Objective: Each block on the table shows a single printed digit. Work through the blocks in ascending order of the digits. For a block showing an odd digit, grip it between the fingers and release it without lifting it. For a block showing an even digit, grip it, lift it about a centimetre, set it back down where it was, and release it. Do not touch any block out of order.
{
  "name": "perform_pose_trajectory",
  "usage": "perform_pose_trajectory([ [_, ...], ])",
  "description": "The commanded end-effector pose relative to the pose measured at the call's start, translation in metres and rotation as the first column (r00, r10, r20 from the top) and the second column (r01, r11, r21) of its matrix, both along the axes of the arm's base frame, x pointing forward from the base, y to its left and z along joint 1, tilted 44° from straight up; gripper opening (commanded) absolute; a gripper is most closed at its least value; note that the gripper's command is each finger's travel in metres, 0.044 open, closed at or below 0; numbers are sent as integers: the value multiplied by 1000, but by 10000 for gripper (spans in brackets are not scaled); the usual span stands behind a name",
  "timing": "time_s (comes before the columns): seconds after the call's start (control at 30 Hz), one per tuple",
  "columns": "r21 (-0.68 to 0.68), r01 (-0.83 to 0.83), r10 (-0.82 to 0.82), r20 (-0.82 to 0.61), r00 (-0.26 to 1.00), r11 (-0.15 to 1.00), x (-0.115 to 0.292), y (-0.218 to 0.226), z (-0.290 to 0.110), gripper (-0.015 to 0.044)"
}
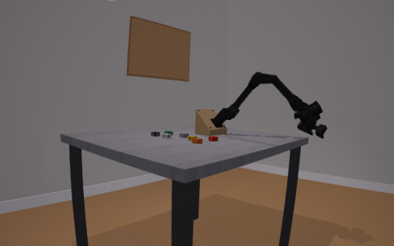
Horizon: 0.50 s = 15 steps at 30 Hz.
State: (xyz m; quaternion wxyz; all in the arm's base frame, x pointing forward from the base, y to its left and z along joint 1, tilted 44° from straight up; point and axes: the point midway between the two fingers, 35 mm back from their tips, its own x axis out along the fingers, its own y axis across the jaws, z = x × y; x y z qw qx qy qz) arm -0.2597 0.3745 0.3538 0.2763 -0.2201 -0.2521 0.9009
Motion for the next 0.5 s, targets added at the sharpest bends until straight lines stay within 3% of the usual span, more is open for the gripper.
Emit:
perform_pose_trajectory([
  [0.0, 10, 210, -210, -55, 976, 978, 67, 29, 24, 400],
  [0.07, -5, 308, -308, -84, 948, 951, 99, 40, 26, 400],
  [0.23, -152, 393, -418, -201, 886, 907, 130, 38, 34, 400],
  [0.47, 11, 664, -639, -263, 723, 747, 247, 58, 75, 400],
])
